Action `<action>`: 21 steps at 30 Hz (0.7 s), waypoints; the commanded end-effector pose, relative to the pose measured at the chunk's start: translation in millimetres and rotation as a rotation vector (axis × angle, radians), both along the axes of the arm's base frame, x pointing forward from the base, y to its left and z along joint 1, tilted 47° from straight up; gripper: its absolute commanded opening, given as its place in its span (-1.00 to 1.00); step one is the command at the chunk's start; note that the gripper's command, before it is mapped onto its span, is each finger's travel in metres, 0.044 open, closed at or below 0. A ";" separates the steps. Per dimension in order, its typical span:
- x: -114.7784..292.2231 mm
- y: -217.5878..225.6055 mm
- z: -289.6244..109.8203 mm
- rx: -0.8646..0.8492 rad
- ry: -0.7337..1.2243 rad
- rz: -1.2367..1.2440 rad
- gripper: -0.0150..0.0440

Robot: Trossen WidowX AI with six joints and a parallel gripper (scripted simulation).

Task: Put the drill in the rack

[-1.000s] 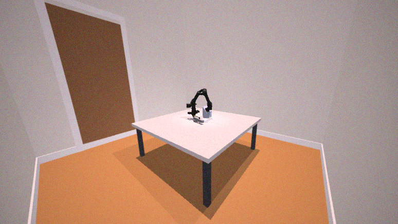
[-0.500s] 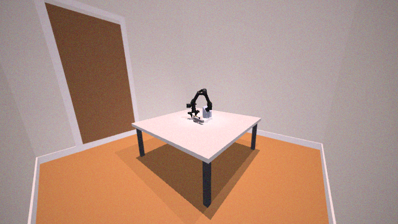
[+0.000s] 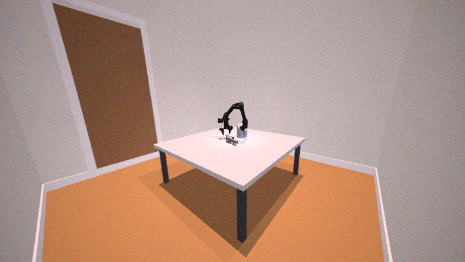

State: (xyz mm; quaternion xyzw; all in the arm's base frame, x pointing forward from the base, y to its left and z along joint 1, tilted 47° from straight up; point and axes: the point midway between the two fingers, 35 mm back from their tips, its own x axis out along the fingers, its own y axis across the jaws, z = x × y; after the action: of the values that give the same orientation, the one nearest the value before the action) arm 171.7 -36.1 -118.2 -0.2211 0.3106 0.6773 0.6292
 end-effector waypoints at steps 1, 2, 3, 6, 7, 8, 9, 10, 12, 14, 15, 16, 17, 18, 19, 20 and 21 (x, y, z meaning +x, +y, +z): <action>2.6 -13.8 11.9 -0.005 -0.004 0.005 1.00; 3.1 -16.5 14.3 -0.005 -0.004 0.005 1.00; 3.6 -19.1 16.7 -0.005 -0.004 0.005 1.00; 5.1 -27.3 23.8 -0.006 -0.004 0.005 1.00; 5.6 -30.1 26.1 -0.006 -0.004 0.005 1.00; 5.9 -31.5 27.3 -0.006 -0.004 0.005 1.00; 6.0 -32.1 27.8 -0.006 -0.004 0.005 1.00; 6.0 -32.1 27.8 -0.006 -0.004 0.005 1.00; 7.5 -24.7 25.3 -0.009 0.000 -0.001 1.00; 14.5 -20.5 33.0 -0.025 0.006 0.003 1.00; 19.6 -16.9 38.9 -0.037 0.010 0.005 1.00; 25.4 -12.1 46.2 -0.051 0.014 0.008 1.00; 31.4 -6.3 54.4 -0.065 0.018 0.011 1.00; 37.1 0.3 62.9 -0.078 0.018 0.015 1.00; 42.3 7.8 71.8 -0.089 0.017 0.021 1.00; 47.0 15.8 80.8 -0.099 0.014 0.027 1.00; 51.1 24.6 90.2 -0.108 0.011 0.033 1.00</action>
State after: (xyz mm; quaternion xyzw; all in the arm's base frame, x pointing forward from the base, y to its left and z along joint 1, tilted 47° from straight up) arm 207.7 -37.9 -58.2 -0.2433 0.3394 0.6725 0.6111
